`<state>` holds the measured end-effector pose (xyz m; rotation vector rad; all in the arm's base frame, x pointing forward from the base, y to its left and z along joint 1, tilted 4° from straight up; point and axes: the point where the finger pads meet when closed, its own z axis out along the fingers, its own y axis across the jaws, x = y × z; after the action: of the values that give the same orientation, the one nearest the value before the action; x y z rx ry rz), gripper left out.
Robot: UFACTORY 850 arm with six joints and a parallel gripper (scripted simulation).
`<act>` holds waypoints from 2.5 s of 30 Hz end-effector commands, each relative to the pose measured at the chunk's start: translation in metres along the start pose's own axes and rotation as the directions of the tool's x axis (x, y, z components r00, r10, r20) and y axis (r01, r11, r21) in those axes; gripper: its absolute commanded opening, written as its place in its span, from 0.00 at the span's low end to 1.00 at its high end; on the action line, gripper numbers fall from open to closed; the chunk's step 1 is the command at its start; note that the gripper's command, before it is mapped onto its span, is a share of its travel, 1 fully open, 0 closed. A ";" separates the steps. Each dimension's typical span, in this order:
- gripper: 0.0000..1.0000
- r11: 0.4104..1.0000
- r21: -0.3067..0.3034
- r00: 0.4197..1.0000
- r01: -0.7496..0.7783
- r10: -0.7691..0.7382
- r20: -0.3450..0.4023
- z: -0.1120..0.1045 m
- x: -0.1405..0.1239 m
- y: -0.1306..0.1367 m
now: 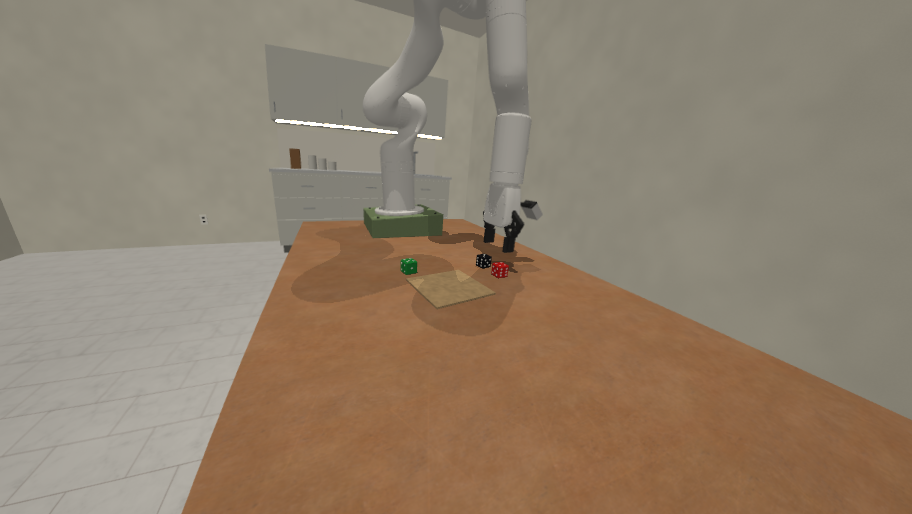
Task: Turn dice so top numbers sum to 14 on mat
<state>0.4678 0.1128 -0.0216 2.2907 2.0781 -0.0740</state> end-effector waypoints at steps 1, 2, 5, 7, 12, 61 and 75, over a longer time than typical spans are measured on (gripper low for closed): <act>1.00 1.000 0.000 1.000 0.000 0.000 -0.002 -0.001 0.001 0.001; 1.00 1.000 0.000 1.000 0.000 0.000 -0.002 -0.001 0.001 0.001; 1.00 1.000 0.000 1.000 0.000 0.000 -0.002 -0.001 0.001 0.001; 1.00 1.000 0.000 1.000 0.000 0.000 -0.002 -0.001 0.001 0.001; 1.00 1.000 0.000 1.000 0.000 0.000 -0.002 -0.001 0.001 0.001; 1.00 1.000 0.000 1.000 0.000 0.000 -0.002 -0.001 0.006 0.069; 1.00 1.000 0.000 1.000 0.000 0.000 -0.002 -0.001 0.006 0.069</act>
<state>0.5365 0.1118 -0.0219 2.2918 2.0801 -0.0749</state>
